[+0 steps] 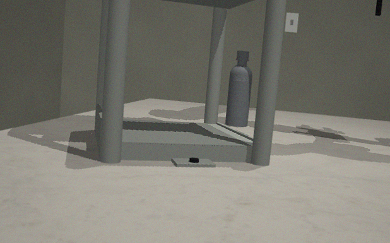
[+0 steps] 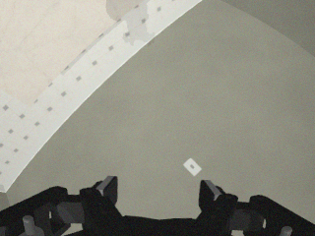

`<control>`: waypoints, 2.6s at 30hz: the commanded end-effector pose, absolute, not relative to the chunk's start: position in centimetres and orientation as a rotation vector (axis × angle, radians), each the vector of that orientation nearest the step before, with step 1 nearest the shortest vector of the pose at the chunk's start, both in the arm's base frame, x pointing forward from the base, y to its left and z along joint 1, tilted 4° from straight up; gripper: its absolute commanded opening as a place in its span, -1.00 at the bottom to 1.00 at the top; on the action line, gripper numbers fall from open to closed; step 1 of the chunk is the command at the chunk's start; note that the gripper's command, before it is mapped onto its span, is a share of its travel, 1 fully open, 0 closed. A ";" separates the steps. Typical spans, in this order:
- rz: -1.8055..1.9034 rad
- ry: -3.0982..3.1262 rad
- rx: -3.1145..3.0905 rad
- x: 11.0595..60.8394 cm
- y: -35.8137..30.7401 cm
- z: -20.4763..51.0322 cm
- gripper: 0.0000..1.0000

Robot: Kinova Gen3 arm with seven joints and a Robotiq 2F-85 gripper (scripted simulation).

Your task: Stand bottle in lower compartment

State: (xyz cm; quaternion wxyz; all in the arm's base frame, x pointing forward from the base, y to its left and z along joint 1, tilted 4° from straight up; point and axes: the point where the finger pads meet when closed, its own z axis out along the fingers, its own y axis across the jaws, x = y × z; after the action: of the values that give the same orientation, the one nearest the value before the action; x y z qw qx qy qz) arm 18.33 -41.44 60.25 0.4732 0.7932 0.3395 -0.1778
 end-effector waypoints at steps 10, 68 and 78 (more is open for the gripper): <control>-0.308 0.523 1.842 11.2 -49.7 64.3 0.45; 1.726 0.787 1.902 46.6 -41.2 32.3 0.45; 2.025 0.860 2.070 47.4 -32.5 27.9 0.45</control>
State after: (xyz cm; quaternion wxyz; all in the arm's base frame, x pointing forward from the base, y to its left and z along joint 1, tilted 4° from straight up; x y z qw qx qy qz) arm 47.31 -33.75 29.43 0.0863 0.6817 0.2875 0.6672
